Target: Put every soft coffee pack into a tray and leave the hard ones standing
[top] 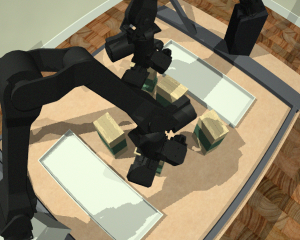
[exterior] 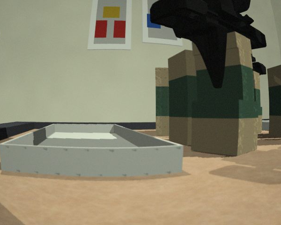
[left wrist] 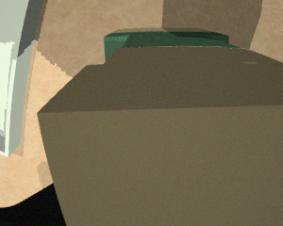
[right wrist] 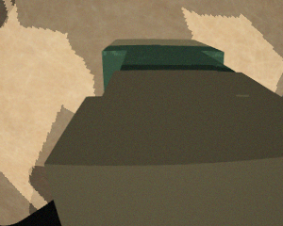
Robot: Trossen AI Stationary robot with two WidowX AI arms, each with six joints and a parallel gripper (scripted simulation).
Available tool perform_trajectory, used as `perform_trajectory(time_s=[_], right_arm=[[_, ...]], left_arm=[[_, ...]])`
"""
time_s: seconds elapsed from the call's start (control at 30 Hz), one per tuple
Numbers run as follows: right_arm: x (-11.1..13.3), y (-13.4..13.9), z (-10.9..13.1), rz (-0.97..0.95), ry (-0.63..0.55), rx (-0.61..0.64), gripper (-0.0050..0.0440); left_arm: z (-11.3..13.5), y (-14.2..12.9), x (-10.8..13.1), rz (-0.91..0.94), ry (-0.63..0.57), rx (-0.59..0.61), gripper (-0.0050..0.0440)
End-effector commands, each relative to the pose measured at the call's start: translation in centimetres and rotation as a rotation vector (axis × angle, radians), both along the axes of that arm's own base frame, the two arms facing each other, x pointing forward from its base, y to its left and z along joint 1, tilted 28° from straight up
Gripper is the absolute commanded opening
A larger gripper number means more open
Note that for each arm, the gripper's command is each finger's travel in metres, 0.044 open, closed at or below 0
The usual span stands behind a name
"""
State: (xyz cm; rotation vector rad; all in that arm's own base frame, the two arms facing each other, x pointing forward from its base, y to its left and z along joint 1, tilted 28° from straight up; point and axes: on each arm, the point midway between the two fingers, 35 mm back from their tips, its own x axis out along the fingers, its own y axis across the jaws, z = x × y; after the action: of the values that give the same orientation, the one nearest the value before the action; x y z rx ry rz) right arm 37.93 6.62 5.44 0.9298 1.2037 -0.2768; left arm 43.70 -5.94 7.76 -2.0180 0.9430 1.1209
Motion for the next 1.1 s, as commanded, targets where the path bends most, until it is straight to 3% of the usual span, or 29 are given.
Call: perform_trajectory(time_s=[0.0, 0.3, 1.07], right_arm=[[0.3, 0.0, 0.7, -0.004, -0.021, 0.001, 0.0124], [0.0, -0.2, 1.2, -0.004, -0.021, 0.001, 0.0124], [-1.6, -1.3, 4.9, -0.004, -0.021, 0.001, 0.0124]], left_arm=[[0.9, 0.0, 0.2, 0.004, -0.025, 0.000, 0.0118], [1.3, 0.1, 0.1, 0.004, -0.025, 0.001, 0.0118], [5.0, 1.3, -1.6, 0.004, -0.025, 0.001, 0.0118]])
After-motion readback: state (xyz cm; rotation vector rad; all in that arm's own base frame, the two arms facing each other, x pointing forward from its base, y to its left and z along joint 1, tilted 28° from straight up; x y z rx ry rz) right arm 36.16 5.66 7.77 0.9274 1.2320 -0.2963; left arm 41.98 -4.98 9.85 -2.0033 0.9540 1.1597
